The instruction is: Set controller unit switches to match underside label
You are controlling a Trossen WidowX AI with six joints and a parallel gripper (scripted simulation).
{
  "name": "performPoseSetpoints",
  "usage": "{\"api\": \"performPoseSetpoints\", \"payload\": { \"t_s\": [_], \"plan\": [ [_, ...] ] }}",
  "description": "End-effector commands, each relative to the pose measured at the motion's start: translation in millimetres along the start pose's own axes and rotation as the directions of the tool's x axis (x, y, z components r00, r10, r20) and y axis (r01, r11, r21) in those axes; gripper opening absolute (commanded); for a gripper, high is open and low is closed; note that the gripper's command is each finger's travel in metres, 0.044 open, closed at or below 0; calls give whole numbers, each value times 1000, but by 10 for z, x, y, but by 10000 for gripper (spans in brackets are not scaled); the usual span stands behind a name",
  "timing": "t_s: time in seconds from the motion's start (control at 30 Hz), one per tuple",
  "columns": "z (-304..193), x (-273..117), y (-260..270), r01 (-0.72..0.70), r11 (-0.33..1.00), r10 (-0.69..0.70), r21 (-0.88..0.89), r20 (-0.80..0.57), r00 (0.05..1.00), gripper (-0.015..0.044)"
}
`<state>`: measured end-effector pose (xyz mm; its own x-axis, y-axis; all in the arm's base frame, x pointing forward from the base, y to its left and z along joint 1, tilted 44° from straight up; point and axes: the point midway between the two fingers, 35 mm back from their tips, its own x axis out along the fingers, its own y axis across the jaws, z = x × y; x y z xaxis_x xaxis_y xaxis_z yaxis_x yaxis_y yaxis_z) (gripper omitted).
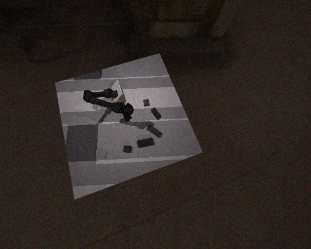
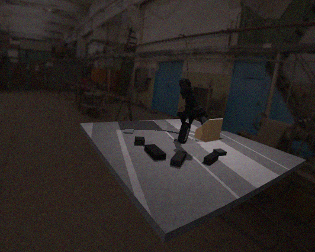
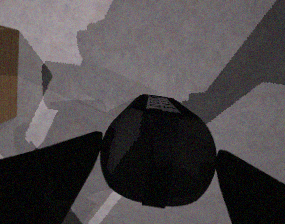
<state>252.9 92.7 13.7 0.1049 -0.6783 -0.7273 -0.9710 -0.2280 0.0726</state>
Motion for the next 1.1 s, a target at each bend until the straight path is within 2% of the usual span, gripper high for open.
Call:
{"api": "performPoseSetpoints", "payload": {
  "t_s": [0.0,1.07],
  "plan": [
    [45,35,4,-12,1000,12,6,4,1000,338],
    [300,88,4,-11,1000,11,7,5,1000,338]
  ]
}}
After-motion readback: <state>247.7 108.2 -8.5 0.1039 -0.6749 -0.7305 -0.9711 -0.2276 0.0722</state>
